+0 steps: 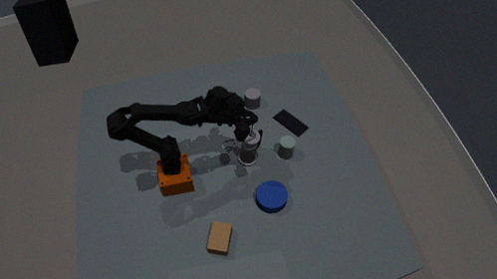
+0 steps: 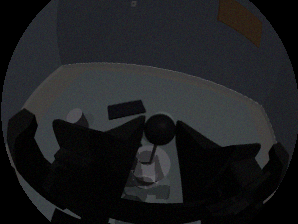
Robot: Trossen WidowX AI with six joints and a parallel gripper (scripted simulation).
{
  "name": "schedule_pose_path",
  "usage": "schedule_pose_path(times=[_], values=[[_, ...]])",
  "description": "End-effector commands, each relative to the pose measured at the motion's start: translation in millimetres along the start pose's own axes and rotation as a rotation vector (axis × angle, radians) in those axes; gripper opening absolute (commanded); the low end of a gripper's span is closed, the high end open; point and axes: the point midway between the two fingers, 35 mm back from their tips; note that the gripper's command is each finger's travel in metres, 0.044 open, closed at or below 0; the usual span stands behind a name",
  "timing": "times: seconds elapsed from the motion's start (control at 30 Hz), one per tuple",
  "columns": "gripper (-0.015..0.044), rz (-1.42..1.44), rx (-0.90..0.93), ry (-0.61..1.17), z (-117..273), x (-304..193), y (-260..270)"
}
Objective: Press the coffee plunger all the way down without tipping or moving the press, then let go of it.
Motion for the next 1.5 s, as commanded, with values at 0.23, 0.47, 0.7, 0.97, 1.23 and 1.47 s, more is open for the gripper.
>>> schedule_pose_path(times=[0.23, 0.47, 0.7, 0.97, 1.23, 1.47], values=[[0.0123, 0.003, -0.009, 0.072, -16.0, -37.9, -6.2], [0.0123, 0.003, -0.009, 0.072, -22.8, -47.2, -8.0], [0.0123, 0.003, -0.009, 0.072, -30.2, -55.6, -9.8], [0.0123, 0.003, -0.009, 0.071, -41.4, -59.6, -11.2], [0.0123, 0.003, -0.009, 0.071, -48.3, -56.2, -11.1], [0.0123, 0.003, -0.009, 0.071, -50.2, -54.4, -11.0]])
Point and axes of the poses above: the point midway between the two fingers, 35 mm back from their tips, its own z axis back along the fingers, its own y axis across the jaws, x = y × z, and after that the axes turned 10 degrees about -z, right-handed
